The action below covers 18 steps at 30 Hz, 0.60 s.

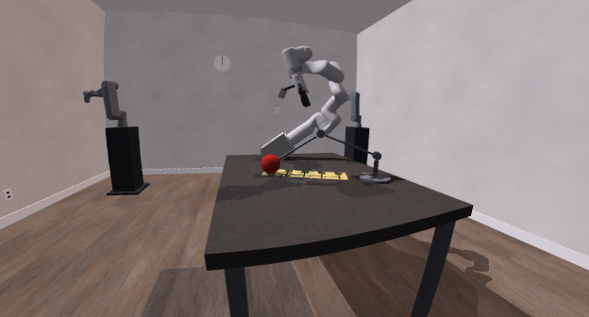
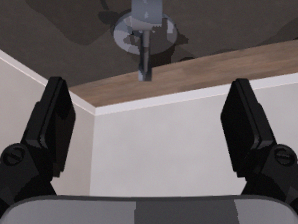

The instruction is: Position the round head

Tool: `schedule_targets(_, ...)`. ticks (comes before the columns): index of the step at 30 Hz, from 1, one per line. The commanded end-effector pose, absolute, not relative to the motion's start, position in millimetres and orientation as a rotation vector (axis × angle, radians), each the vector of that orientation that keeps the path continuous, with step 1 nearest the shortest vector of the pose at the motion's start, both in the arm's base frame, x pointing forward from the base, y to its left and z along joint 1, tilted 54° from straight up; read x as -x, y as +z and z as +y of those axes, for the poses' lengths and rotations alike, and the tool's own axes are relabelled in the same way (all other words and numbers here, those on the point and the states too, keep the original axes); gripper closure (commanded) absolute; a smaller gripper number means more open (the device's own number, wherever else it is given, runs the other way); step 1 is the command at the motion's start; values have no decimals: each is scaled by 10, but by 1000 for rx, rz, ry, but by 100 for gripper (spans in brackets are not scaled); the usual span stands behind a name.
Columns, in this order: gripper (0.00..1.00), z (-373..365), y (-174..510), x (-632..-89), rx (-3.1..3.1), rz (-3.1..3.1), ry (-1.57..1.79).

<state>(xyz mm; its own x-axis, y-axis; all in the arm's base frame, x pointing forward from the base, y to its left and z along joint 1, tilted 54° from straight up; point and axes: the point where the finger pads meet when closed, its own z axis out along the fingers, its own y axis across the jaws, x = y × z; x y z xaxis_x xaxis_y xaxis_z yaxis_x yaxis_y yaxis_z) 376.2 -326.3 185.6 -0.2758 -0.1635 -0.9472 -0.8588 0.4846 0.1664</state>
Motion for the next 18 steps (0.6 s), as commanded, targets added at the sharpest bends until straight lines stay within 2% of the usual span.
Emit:
schedule_targets(1,0,-3217,1987,-3813,873,1740,870)
schedule_targets(18,0,-2933,2518,-4073,874,1739,871)
